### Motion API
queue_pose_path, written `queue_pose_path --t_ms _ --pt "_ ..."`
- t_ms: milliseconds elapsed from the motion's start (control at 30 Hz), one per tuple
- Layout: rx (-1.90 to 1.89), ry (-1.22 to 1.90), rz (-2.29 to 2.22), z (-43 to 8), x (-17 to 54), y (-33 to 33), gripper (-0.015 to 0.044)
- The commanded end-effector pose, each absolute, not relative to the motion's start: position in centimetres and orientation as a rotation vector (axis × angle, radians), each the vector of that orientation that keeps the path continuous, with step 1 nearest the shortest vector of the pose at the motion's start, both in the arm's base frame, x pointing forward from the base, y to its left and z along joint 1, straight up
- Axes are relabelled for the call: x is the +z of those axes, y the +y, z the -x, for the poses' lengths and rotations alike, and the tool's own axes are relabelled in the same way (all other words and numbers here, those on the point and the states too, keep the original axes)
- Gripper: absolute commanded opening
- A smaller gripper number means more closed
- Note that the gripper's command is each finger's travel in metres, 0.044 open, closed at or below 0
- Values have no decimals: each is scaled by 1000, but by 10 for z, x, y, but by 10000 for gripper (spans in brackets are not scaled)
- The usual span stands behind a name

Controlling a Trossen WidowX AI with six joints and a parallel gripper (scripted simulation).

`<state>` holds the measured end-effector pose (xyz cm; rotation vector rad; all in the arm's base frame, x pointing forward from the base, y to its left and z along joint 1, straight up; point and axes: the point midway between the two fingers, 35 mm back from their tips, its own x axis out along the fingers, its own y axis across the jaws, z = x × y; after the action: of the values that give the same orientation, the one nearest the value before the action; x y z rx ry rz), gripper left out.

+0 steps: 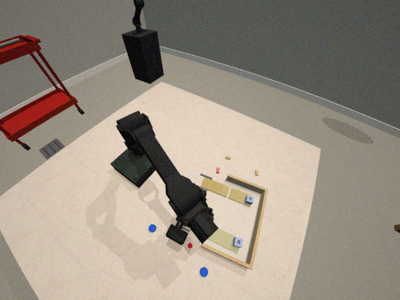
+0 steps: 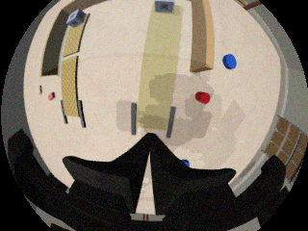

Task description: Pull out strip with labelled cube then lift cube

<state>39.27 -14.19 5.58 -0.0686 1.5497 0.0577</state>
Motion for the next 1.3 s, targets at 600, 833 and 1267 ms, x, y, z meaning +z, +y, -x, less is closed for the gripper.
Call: queue_pose_path --t_ms 600,833,1267 --pt "58 1541 76 -398 24 -144 0" --pt "58 1541 76 -398 12 -144 0" --pt "58 1542 76 -397 -8 -143 0"
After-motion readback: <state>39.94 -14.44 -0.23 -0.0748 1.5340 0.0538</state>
